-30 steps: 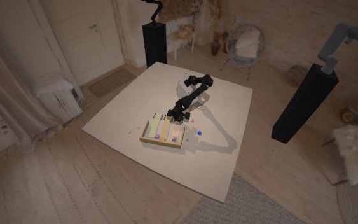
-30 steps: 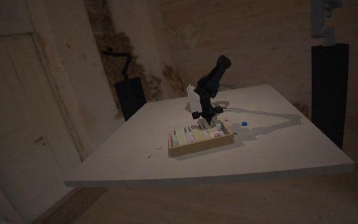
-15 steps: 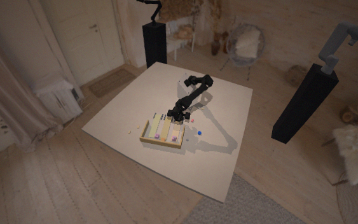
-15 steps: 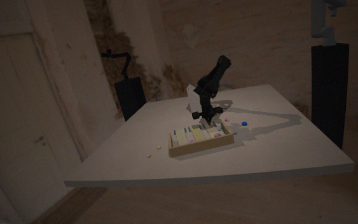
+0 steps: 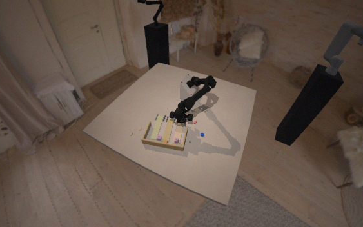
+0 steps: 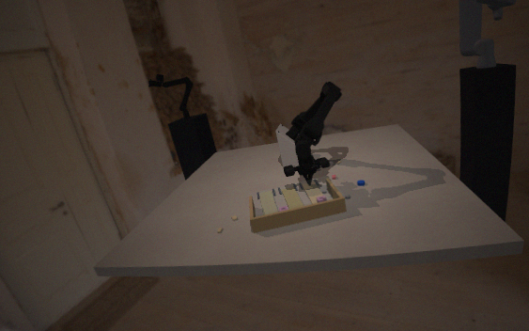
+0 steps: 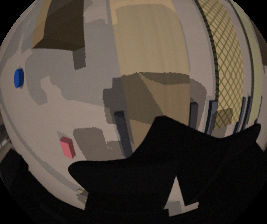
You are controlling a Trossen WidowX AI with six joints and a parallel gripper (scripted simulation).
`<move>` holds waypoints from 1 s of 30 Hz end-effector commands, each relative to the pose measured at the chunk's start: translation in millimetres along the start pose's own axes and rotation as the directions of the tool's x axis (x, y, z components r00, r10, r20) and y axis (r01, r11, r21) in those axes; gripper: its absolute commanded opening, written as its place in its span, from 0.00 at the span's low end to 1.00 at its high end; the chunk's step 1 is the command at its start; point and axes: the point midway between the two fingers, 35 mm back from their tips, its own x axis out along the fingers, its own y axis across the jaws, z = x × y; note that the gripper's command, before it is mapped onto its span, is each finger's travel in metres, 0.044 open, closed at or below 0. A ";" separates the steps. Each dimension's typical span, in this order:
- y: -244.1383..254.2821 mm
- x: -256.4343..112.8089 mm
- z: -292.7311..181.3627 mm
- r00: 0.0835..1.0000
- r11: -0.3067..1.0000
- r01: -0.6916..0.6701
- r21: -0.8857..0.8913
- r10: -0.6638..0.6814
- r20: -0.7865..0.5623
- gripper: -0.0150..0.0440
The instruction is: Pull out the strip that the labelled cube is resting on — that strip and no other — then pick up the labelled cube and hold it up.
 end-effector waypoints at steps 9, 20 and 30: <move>-0.6 2.6 -0.7 1.000 1.000 0.005 0.002 -0.005 -0.004 0.25; -0.6 3.7 -0.6 1.000 1.000 0.005 0.002 -0.005 -0.004 0.25; -0.7 4.7 -0.1 1.000 1.000 0.005 0.002 -0.005 -0.004 0.25</move>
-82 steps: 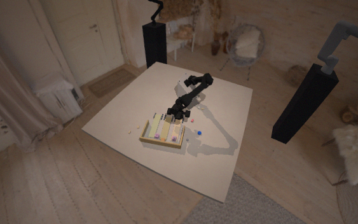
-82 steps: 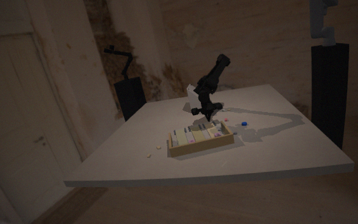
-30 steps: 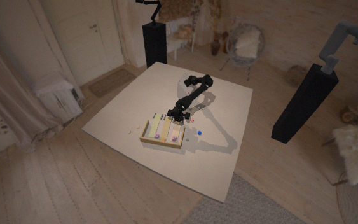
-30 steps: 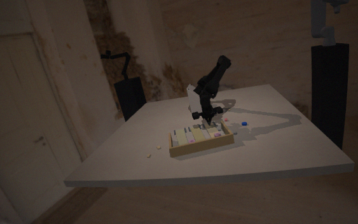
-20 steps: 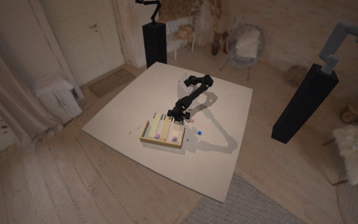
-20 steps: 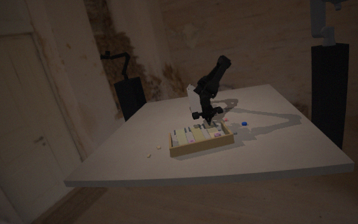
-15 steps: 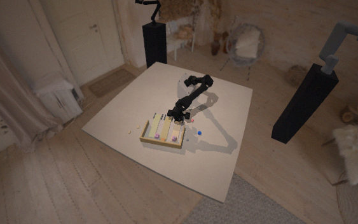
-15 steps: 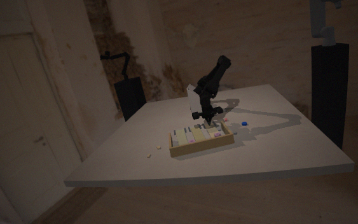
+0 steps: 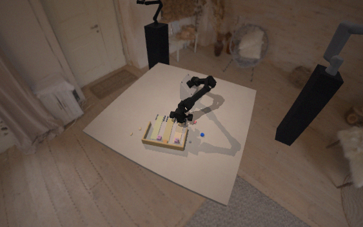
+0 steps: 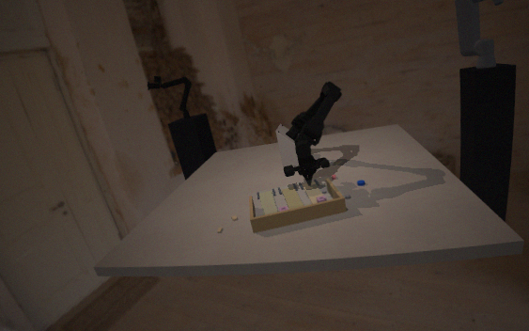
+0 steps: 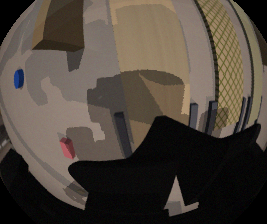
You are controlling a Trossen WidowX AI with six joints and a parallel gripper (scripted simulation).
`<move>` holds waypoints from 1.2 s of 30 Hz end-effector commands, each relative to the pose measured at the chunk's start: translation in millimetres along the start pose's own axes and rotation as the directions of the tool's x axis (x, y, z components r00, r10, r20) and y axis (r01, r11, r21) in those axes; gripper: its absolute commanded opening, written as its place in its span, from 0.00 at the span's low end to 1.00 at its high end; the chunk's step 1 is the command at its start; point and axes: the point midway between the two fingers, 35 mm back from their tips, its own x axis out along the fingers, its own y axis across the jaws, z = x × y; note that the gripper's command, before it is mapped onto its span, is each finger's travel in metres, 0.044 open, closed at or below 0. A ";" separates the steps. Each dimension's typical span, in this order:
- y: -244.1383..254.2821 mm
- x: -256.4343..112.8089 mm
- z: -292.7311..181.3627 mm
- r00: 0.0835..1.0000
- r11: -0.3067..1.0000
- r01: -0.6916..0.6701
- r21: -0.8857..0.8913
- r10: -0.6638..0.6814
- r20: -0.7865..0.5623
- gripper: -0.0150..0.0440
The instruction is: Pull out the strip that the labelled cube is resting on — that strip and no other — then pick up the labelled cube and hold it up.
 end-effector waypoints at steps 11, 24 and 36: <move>-0.3 4.8 -3.9 1.000 1.000 0.004 -0.001 -0.004 -0.007 0.25; -0.1 5.1 -23.8 1.000 1.000 0.004 0.000 -0.004 -0.008 0.25; -0.2 5.8 -41.9 1.000 1.000 0.004 0.001 -0.004 -0.009 0.25</move>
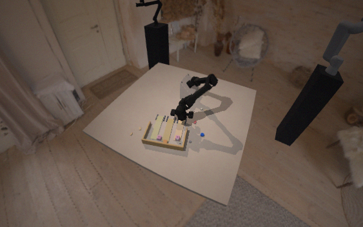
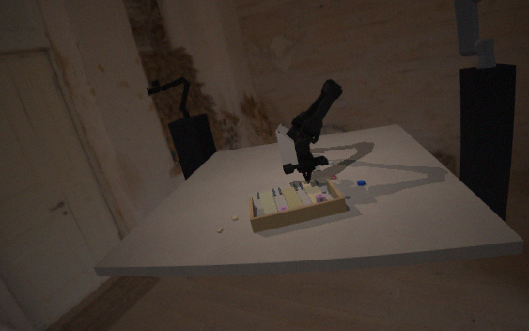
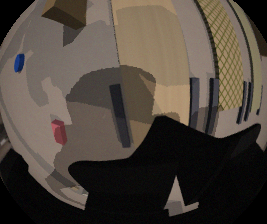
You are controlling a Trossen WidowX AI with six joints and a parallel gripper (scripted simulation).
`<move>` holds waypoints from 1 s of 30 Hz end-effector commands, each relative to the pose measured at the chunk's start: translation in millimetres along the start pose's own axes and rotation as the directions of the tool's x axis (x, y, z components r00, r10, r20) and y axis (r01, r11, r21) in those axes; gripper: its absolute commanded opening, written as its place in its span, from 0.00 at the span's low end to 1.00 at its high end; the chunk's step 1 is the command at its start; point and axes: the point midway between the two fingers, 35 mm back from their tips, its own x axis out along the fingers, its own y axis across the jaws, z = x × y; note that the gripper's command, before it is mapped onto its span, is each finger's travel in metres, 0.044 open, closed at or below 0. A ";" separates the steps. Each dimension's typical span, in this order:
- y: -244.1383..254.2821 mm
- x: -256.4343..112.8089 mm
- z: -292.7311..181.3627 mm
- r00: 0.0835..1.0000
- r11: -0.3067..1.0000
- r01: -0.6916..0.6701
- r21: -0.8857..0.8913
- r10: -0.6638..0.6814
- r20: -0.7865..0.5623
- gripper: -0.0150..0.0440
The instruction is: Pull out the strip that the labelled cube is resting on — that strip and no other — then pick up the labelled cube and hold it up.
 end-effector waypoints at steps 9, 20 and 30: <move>-0.2 4.9 -27.3 1.000 1.000 -0.001 0.011 0.001 -0.025 0.25; 0.0 4.7 -41.6 1.000 1.000 -0.001 0.012 0.001 -0.025 0.25; 0.1 4.5 -54.3 1.000 1.000 -0.001 0.013 0.001 -0.026 0.25</move>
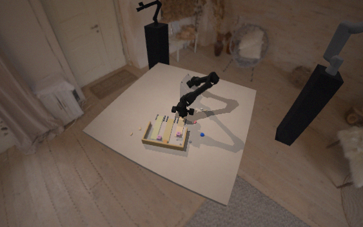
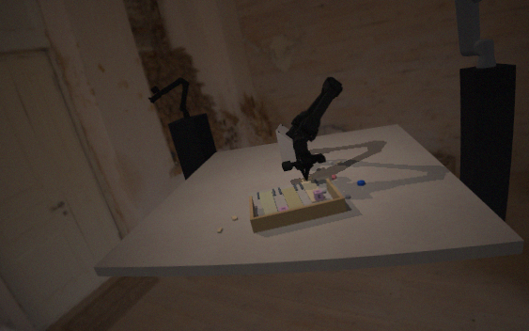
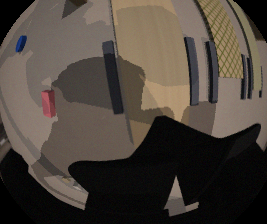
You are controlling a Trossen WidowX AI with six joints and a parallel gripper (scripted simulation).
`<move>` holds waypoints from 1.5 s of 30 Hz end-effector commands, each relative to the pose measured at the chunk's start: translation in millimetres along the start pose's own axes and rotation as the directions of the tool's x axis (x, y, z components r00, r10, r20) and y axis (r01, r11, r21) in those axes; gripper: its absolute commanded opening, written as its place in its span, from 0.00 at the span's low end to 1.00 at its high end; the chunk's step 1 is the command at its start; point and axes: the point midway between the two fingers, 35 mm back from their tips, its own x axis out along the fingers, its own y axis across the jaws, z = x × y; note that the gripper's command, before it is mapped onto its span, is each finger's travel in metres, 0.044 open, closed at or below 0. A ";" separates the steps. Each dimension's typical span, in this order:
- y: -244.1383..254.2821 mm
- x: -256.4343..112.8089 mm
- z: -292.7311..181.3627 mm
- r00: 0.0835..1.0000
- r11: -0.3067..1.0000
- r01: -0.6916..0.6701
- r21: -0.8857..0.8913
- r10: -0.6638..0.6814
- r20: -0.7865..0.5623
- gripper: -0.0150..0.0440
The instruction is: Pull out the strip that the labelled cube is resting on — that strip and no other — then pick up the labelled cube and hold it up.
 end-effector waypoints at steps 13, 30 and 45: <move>0.5 4.5 -32.2 1.000 1.000 -0.003 0.014 0.003 -0.029 0.25; 0.7 4.1 -51.9 1.000 1.000 -0.003 0.015 0.003 -0.030 0.25; 1.0 3.7 -67.7 1.000 1.000 -0.003 0.016 0.003 -0.031 0.25</move>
